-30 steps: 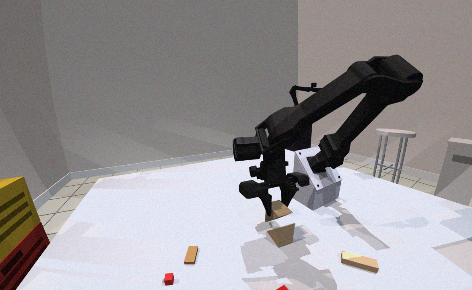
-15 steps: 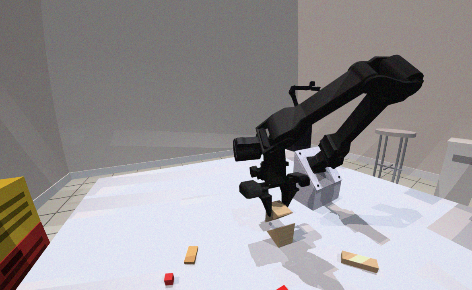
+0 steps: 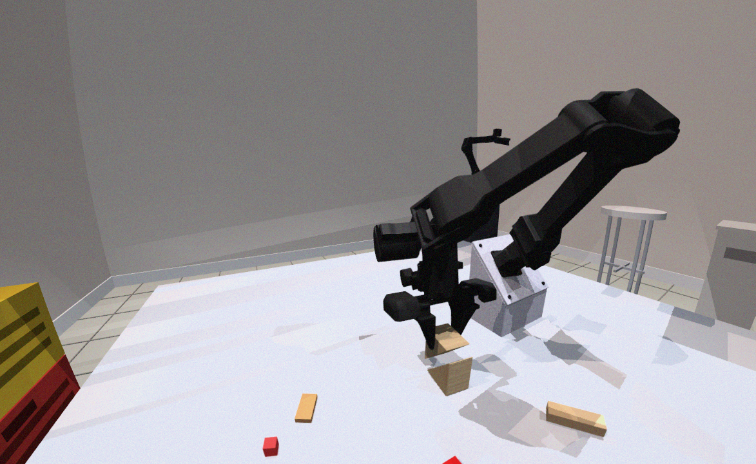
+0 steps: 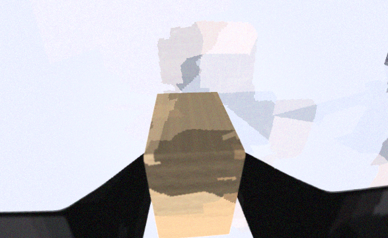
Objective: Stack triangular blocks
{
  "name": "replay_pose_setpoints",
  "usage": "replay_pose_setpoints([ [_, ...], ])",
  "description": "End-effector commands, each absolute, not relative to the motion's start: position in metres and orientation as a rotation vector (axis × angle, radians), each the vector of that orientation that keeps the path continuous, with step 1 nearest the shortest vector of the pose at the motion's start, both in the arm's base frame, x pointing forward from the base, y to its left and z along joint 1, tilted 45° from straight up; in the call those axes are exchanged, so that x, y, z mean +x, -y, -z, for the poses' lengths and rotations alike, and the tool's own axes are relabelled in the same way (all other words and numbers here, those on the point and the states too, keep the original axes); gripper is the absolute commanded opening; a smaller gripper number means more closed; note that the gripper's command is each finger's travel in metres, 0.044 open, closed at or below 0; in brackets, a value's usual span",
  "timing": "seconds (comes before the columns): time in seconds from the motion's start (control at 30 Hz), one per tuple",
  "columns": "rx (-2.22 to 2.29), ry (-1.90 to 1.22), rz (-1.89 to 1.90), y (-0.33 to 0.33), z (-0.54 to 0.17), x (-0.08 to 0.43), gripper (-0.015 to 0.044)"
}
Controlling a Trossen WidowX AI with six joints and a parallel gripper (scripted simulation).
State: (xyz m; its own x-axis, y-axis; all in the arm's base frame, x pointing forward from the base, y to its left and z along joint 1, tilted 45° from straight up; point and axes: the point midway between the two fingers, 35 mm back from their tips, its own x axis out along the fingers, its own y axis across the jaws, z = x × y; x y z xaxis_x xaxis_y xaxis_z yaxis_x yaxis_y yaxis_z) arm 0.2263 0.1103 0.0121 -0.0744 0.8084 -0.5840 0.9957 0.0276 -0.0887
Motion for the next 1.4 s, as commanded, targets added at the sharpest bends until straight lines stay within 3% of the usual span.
replay_pose_setpoints([
  [0.0, 1.839, -1.942, 0.690, -0.113, -0.011, 0.226, 0.0000],
  [1.37, 1.841, -1.945, 0.687, -0.129, -0.006, 0.225, 0.0000],
])
